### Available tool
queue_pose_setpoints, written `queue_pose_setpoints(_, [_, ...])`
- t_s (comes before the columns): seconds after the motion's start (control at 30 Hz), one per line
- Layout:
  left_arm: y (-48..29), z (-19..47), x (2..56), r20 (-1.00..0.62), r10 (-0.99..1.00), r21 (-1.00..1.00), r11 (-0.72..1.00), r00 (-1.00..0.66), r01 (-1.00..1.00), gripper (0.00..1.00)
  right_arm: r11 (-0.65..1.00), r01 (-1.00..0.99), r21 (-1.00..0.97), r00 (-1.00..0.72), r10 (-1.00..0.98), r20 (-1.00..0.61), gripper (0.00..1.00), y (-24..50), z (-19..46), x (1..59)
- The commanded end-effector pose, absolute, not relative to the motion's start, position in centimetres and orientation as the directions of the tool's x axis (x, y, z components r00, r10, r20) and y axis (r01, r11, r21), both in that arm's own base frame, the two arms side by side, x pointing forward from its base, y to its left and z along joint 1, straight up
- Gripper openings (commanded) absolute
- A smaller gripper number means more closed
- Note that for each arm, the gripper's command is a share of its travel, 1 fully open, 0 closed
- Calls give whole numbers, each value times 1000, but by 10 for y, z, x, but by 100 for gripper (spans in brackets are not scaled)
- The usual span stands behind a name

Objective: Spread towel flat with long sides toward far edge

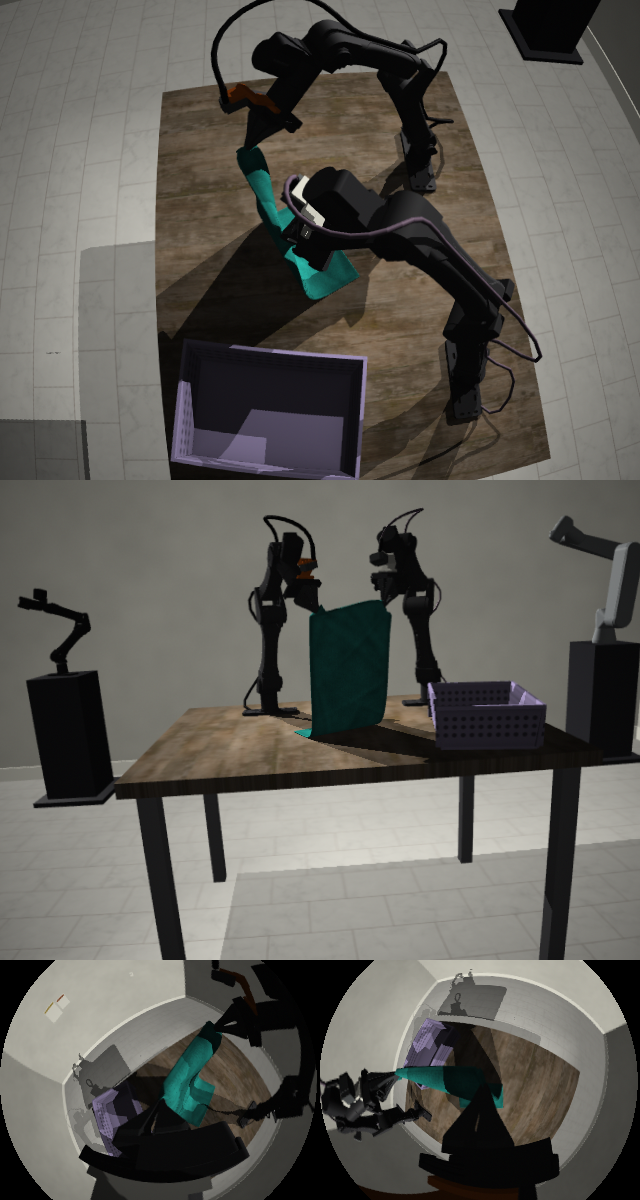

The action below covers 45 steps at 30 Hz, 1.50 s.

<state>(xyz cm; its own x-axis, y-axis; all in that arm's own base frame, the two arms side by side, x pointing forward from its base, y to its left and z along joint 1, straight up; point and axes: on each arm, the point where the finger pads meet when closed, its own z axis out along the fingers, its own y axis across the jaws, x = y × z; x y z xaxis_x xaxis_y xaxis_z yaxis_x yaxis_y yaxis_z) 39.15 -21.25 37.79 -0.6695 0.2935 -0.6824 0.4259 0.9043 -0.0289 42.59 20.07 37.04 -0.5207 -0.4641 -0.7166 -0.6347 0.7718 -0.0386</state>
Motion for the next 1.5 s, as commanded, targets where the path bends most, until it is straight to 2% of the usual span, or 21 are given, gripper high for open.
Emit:
queue_pose_setpoints(0.0, [-207,410,401,-781,252,-19,905,-571,425,0,820,-569,-55,-443,-363,-820,0,196,411,426])
queue_pose_setpoints(0.13, [-208,427,407,-833,225,-15,904,-505,428,0,837,-544,-51,-405,-315,-858,0,195,427,422])
queue_pose_setpoints(0.17, [-209,442,411,-876,198,-15,900,-439,435,0,854,-518,-44,-365,-268,-892,0,193,442,419])
queue_pose_setpoints(0.3, [-208,442,412,-878,197,-11,903,-436,429,0,857,-514,-44,-366,-266,-892,0,191,442,420])
queue_pose_setpoints(0.33, [-210,457,416,-915,168,-11,899,-367,438,0,869,-493,-37,-324,-223,-919,0,191,456,417])
queue_pose_setpoints(0.63, [-216,491,434,-953,133,-1,895,-271,446,0,900,-436,-11,-296,-156,-942,0,190,490,419])
queue_pose_setpoints(1.47, [-214,514,431,-969,111,2,896,-221,444,0,915,-404,0,-293,-129,-947,0,184,508,410])
